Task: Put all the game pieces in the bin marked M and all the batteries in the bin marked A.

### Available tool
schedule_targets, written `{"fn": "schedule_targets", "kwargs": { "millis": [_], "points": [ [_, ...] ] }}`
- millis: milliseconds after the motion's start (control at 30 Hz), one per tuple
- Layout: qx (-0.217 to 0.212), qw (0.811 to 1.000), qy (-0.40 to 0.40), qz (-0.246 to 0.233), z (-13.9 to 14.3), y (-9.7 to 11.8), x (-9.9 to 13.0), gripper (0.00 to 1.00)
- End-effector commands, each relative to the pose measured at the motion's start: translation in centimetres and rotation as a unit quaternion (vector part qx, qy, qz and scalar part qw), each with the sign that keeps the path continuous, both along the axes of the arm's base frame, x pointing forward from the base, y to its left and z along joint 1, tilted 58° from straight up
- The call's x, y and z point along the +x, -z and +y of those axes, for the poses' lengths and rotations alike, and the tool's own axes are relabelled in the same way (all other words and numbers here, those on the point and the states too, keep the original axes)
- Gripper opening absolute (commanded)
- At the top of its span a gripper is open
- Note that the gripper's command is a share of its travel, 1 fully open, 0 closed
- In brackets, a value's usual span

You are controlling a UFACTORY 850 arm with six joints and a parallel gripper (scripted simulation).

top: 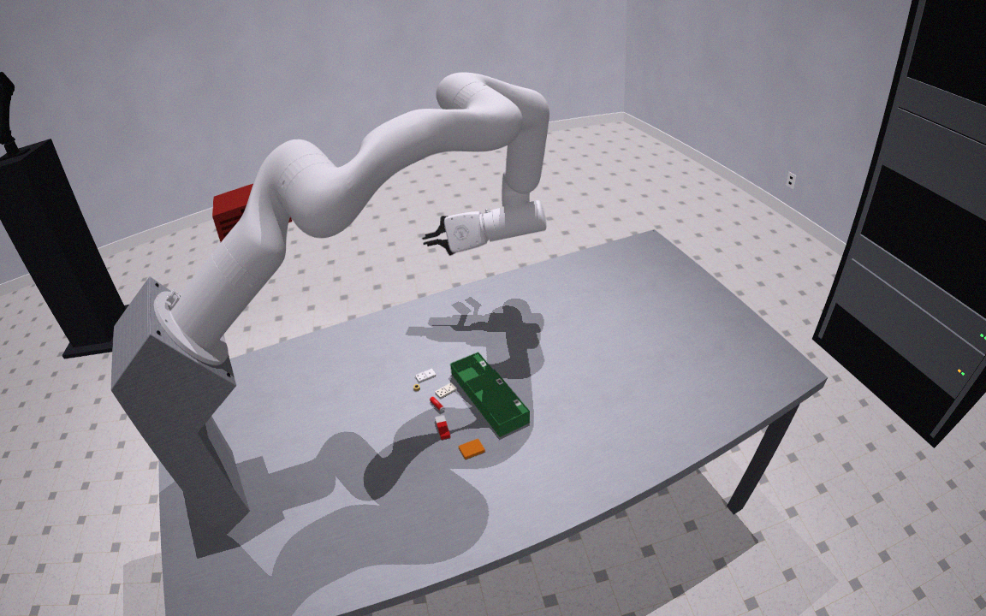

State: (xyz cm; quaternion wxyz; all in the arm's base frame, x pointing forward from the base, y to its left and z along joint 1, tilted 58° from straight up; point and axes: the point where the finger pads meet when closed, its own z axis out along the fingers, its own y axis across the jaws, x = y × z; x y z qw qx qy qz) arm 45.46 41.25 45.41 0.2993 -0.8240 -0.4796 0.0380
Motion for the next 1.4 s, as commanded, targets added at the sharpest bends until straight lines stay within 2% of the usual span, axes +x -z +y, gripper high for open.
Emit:
{"fn": "schedule_targets", "kwargs": {
  "millis": [0, 67, 267, 467, 567, 633, 967, 1067, 1133, 1200, 1300, 1367],
  "points": [
    [0.050, 0.999, 0.000, 0.001, 0.2, -0.2, -0.2, 0.07],
    [0.098, 0.995, 0.010, -0.005, 0.3, -0.4, -0.1, 0.07],
    [0.170, 0.984, 0.036, -0.026, 0.2, -1.0, 0.5, 0.07],
    [0.237, 0.967, 0.075, -0.060, -0.6, -1.5, 1.7, 0.07],
    [0.245, 0.964, 0.084, -0.068, -1.1, -1.6, 2.3, 0.07],
    [0.274, 0.950, 0.112, -0.094, -2.0, -1.7, 3.2, 0.07],
    [0.323, 0.909, 0.198, -0.175, -5.5, -1.3, 5.7, 0.07],
    [0.327, 0.895, 0.227, -0.202, -7.0, -0.9, 6.5, 0.07],
    [0.327, 0.895, 0.227, -0.202, -7.0, -0.9, 6.5, 0.07],
    [0.327, 0.880, 0.256, -0.229, -8.4, -0.5, 7.1, 0.07],
    [0.327, 0.880, 0.256, -0.229, -8.8, -0.4, 7.3, 0.07],
    [0.322, 0.867, 0.284, -0.255, -10.3, 0.2, 7.8, 0.07]
  ]
}}
